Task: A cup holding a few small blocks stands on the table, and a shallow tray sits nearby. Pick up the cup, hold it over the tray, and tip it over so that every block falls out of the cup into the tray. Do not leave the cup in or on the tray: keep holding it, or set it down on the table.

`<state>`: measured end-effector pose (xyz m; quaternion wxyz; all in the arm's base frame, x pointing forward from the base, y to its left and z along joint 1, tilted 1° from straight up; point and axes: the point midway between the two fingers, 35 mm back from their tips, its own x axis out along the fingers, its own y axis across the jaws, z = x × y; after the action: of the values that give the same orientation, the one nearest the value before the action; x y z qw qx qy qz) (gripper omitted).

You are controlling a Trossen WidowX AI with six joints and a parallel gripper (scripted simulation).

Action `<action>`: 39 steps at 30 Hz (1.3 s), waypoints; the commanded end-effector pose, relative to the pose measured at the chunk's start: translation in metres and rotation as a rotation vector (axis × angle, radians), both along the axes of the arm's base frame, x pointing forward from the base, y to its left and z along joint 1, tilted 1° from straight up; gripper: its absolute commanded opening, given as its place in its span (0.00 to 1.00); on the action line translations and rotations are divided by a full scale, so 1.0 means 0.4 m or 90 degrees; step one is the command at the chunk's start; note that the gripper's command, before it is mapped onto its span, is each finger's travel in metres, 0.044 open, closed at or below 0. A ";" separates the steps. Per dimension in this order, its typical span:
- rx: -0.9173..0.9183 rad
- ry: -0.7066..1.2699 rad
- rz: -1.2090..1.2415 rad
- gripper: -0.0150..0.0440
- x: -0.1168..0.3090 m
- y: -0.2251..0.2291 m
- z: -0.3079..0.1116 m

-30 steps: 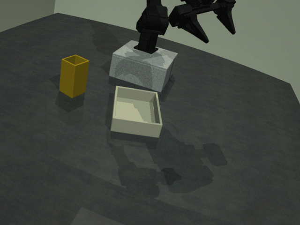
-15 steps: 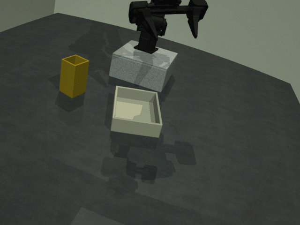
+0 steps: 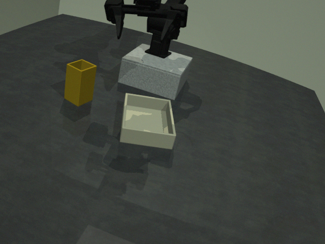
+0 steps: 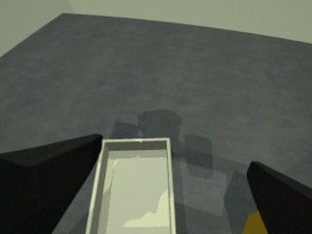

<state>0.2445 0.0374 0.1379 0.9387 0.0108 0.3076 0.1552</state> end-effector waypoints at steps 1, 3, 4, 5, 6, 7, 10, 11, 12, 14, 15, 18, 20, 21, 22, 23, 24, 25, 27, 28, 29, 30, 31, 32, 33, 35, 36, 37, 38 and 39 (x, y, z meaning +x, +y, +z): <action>-0.019 -0.003 -0.060 1.00 -0.004 -0.066 -0.022; -0.027 -0.005 -0.090 1.00 -0.007 -0.096 -0.030; -0.031 -0.006 -0.104 1.00 -0.010 -0.112 -0.034; -0.036 -0.007 -0.119 1.00 -0.012 -0.127 -0.038; -0.040 -0.008 -0.133 1.00 -0.015 -0.142 -0.042; -0.044 -0.008 -0.148 1.00 -0.019 -0.157 -0.045; -0.056 -0.009 -0.192 1.00 -0.031 -0.201 -0.057; -0.061 -0.009 -0.207 1.00 -0.036 -0.215 -0.061; -0.065 -0.009 -0.221 1.00 -0.041 -0.230 -0.065; -0.073 -0.008 -0.250 1.00 -0.052 -0.258 -0.073; -0.078 -0.008 -0.265 1.00 -0.058 -0.271 -0.077; -0.084 -0.007 -0.287 1.00 -0.068 -0.291 -0.083; -0.084 -0.007 -0.287 1.00 -0.068 -0.291 -0.083; -0.084 -0.007 -0.287 1.00 -0.067 -0.292 -0.085; -0.084 -0.007 -0.287 1.00 -0.066 -0.293 -0.090; -0.084 -0.007 -0.287 1.00 -0.063 -0.294 -0.100; -0.084 -0.007 -0.287 1.00 -0.060 -0.296 -0.111; -0.084 -0.008 -0.287 1.00 -0.058 -0.298 -0.123; -0.084 -0.008 -0.287 1.00 -0.055 -0.300 -0.146; -0.084 -0.008 -0.287 1.00 -0.054 -0.301 -0.158; -0.084 -0.008 -0.287 1.00 -0.053 -0.301 -0.169; -0.084 -0.007 -0.287 1.00 -0.053 -0.301 -0.180; -0.084 -0.007 -0.287 1.00 -0.053 -0.301 -0.192; -0.084 -0.007 -0.287 1.00 -0.054 -0.301 -0.203; -0.084 -0.007 -0.287 1.00 -0.055 -0.300 -0.214; -0.084 -0.007 -0.287 1.00 -0.059 -0.298 -0.235; -0.084 -0.007 -0.287 1.00 -0.061 -0.297 -0.246; -0.084 -0.007 -0.287 1.00 -0.063 -0.296 -0.254; -0.084 -0.007 -0.287 1.00 -0.065 -0.295 -0.259; -0.084 -0.007 -0.287 1.00 -0.065 -0.295 -0.260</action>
<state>0.2217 -0.0823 0.0440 0.9506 0.0184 0.2997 -0.0792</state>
